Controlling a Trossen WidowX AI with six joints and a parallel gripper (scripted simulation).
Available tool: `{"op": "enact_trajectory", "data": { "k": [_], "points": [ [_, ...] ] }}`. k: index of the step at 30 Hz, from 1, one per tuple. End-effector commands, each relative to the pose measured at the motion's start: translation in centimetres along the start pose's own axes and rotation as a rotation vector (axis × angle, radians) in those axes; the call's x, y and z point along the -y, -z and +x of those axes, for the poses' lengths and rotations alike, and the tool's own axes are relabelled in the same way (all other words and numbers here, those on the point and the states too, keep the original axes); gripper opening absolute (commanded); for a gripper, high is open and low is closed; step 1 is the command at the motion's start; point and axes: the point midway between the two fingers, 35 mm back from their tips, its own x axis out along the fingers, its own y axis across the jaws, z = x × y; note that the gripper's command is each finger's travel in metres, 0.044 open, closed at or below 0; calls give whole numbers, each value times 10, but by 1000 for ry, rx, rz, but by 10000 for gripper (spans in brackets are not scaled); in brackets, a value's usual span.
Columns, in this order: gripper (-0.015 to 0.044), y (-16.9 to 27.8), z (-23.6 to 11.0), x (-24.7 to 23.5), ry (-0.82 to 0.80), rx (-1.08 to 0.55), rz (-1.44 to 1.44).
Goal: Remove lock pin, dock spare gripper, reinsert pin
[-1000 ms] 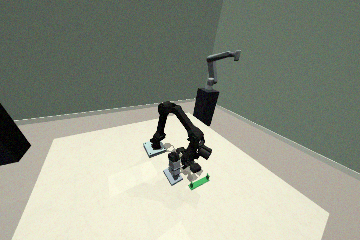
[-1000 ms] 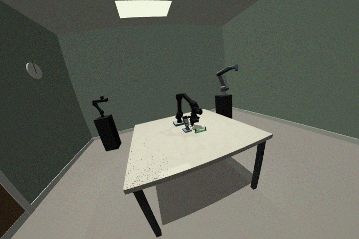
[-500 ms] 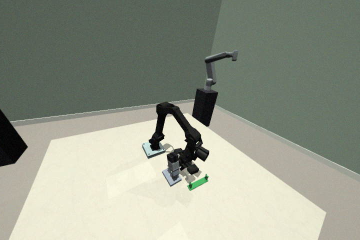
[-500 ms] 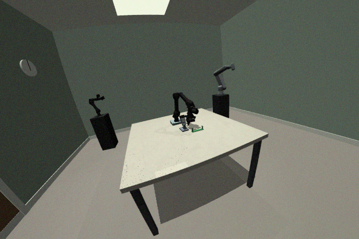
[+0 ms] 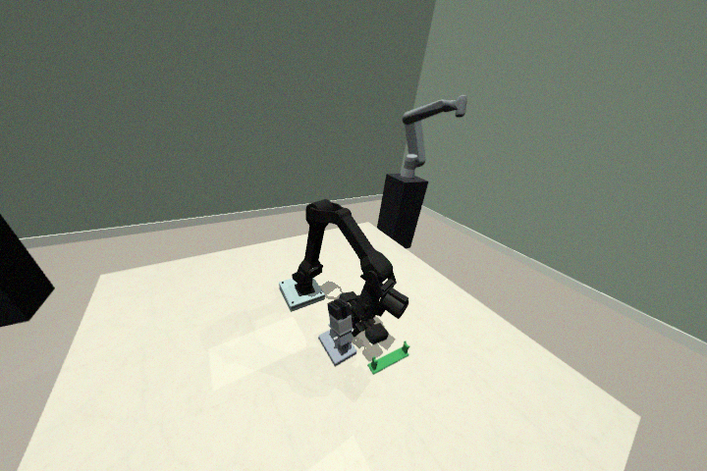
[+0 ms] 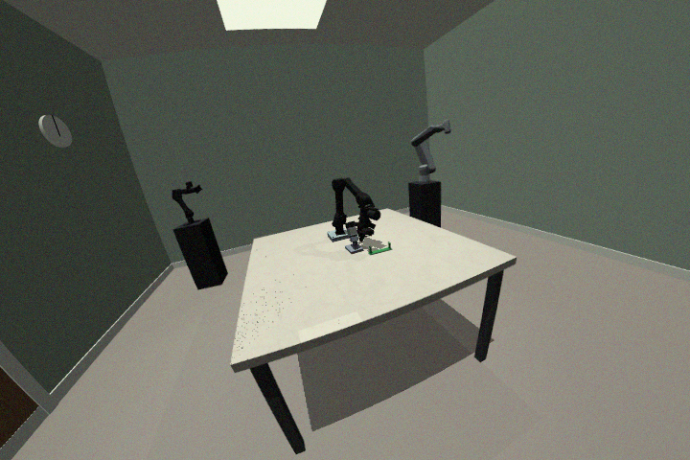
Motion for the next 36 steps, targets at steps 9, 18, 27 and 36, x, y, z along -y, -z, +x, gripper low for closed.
{"op": "enact_trajectory", "data": {
  "k": [9, 18, 27, 36],
  "points": [
    [200, 0, 0, 0, 0, 0, 0],
    [200, -7, -16, -1, -4, 0, -4],
    [200, -14, -33, 0, -4, -1, -9],
    [200, -21, -52, 0, -2, -1, -14]
  ]
}}
